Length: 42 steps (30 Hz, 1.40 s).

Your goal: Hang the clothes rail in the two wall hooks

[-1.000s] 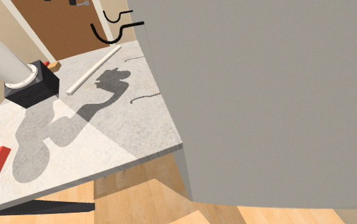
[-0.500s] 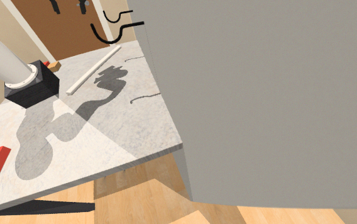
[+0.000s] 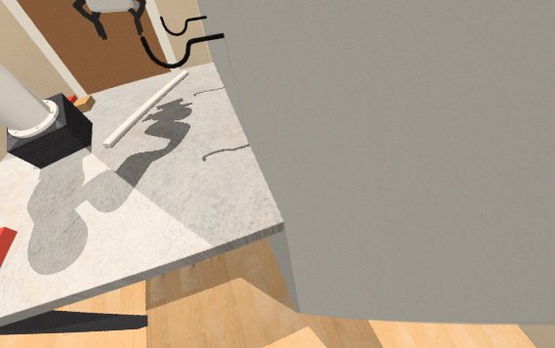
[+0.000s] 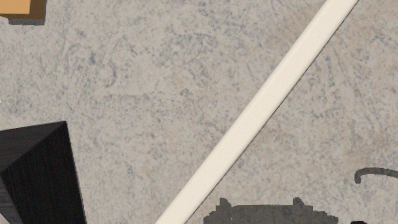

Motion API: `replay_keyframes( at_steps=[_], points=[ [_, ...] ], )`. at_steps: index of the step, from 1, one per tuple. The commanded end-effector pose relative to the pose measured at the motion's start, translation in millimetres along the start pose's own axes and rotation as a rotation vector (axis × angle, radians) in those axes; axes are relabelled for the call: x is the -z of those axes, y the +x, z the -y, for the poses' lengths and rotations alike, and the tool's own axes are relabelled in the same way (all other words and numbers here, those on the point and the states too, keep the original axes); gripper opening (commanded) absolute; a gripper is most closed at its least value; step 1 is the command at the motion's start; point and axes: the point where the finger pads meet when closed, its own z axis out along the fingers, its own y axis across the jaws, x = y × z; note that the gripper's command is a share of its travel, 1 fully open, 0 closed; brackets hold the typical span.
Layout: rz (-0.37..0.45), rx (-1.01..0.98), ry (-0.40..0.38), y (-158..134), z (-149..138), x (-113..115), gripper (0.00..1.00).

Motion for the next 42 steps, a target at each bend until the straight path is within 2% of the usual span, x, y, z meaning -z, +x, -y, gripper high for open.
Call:
replay_keyframes(
  at_steps=[1,20,42],
  points=[
    [-0.011,-0.143,-0.045,9.5,-4.1,-13.6,1.0],
    [-0.127,-0.64,-0.097,34.9,1.2,-50.1,1.0],
    [-0.127,-0.64,-0.097,35.8,2.4,-46.9,1.0]
  ],
)
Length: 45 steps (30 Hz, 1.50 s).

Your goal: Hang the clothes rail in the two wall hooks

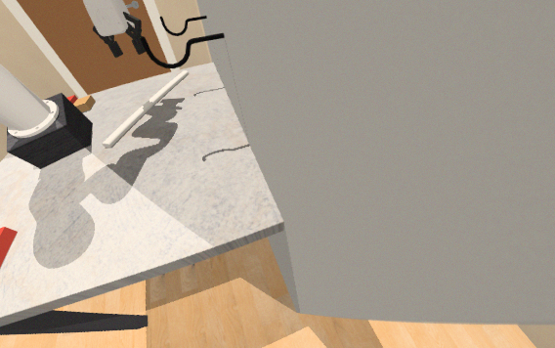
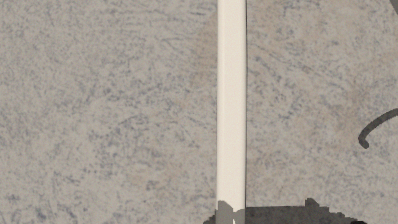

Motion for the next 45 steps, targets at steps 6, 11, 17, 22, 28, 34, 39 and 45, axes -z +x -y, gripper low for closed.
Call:
replay_keyframes(
  at_steps=[6,11,17,22,28,34,39,45],
  points=[
    [-0.003,-0.001,-0.001,1.0,-0.5,2.0,1.0],
    [-0.003,0.0,-0.001,1.0,-0.5,-4.6,1.0],
    [-0.003,0.0,-0.001,0.9,-0.5,-14.7,1.0],
    [-0.003,0.0,-0.001,0.9,-0.5,-23.0,1.0],
    [-0.003,0.0,-0.001,0.9,-0.5,-29.7,1.0],
    [-0.002,0.0,-0.001,0.9,-0.5,-39.8,1.0],
    [-0.002,0.0,-0.001,0.9,-0.5,-48.1,1.0],
    [-0.002,0.0,-0.001,0.9,-0.5,-54.8,1.0]
  ],
)
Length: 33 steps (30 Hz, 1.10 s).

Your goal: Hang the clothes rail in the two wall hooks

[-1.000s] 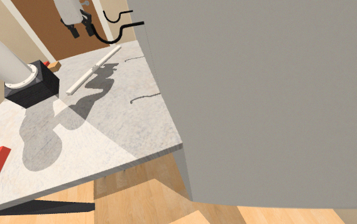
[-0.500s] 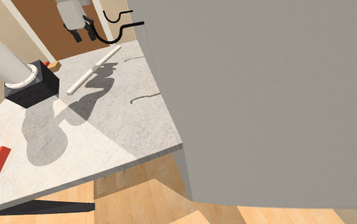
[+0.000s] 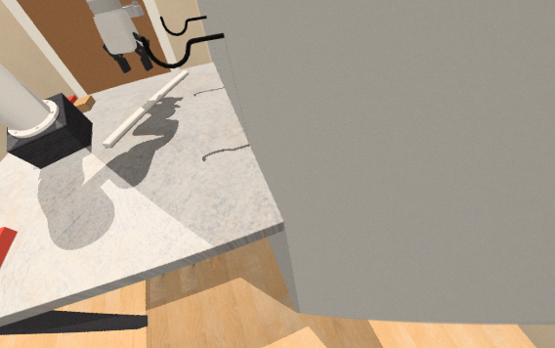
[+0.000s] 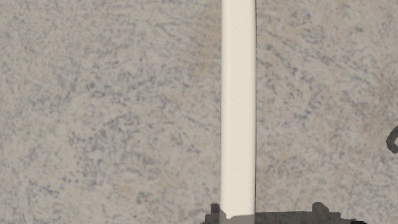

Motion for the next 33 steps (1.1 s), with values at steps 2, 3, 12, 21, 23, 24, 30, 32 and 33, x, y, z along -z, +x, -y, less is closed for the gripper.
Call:
replay_keyframes(
  at_steps=[2,3,12,21,23,24,30,32,33],
  points=[
    [-0.003,-0.001,-0.002,1.3,-0.8,-8.5,1.0],
    [-0.003,-0.001,-0.002,1.3,-0.8,-10.2,1.0],
    [-0.003,-0.001,-0.002,1.3,-0.8,-23.5,1.0],
    [-0.003,-0.001,-0.002,1.2,-0.8,-36.9,1.0],
    [-0.003,-0.001,-0.002,1.2,-0.8,-40.2,1.0],
    [-0.003,-0.001,-0.002,1.2,-0.8,-41.9,1.0],
    [-0.003,-0.001,-0.002,1.2,-0.8,-48.6,1.0],
    [-0.003,-0.001,-0.002,1.2,-0.8,-51.9,1.0],
    [-0.003,-0.001,-0.002,1.2,-0.8,-53.6,1.0]
  ],
)
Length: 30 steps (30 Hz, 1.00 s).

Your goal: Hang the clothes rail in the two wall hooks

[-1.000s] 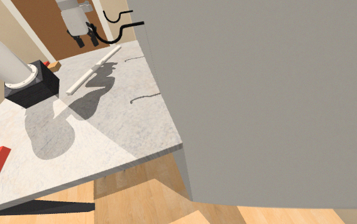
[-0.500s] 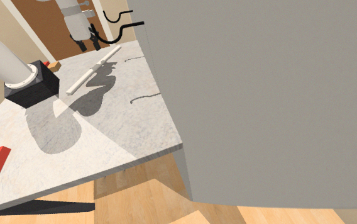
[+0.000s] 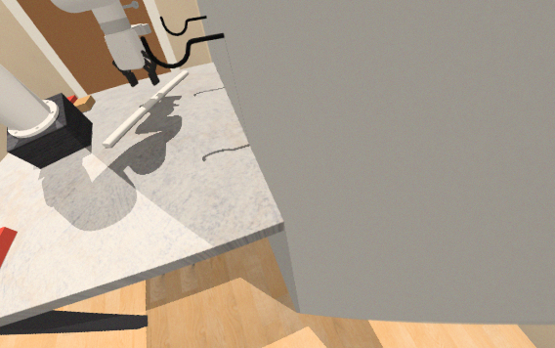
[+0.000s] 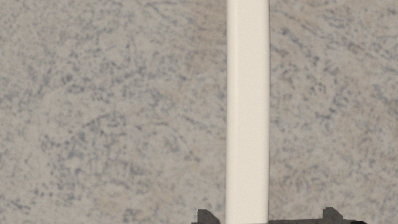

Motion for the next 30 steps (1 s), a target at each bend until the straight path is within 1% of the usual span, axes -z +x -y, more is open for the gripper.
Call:
replay_keyframes(
  at_steps=[1,15,30],
  points=[
    [-0.003,-0.001,-0.003,1.3,-0.9,-4.9,1.0],
    [-0.003,-0.001,-0.003,1.3,-0.9,-5.0,1.0],
    [-0.003,-0.001,-0.003,1.3,-0.9,-14.3,1.0]
  ],
)
